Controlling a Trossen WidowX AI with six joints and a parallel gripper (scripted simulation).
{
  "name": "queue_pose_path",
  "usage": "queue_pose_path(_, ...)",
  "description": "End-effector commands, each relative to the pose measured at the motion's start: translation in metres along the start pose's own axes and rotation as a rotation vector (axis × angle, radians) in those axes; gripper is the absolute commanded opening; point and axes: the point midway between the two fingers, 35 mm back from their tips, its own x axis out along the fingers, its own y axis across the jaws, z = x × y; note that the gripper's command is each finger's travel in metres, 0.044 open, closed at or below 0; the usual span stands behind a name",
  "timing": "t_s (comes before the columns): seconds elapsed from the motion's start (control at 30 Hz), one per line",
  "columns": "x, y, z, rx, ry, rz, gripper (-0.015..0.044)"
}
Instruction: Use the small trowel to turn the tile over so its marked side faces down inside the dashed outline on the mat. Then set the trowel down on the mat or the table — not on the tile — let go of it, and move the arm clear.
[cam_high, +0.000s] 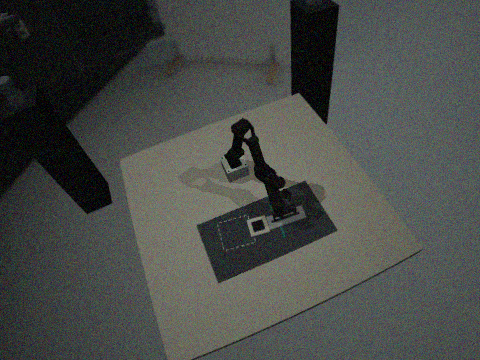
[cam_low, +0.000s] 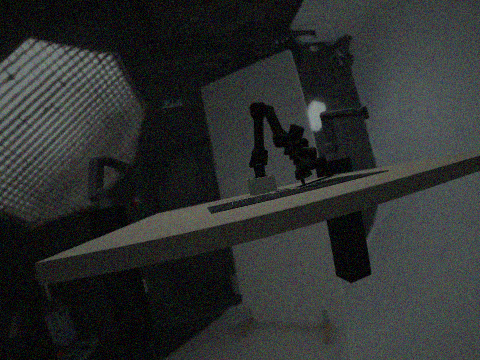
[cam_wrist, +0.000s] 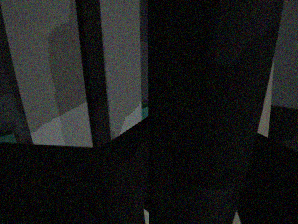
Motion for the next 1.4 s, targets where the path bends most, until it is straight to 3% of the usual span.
queue_pose_path(0.0, -0.001, -0.001, -0.010, -0.001, 0.007, -0.002, 0.0000)
queue_pose_path(0.53, -0.003, -0.002, -0.034, -0.003, 0.008, -0.003, 0.0000)
queue_pose_path(1.37, -0.024, -0.028, -0.037, -0.083, 0.075, -0.004, 0.0000)
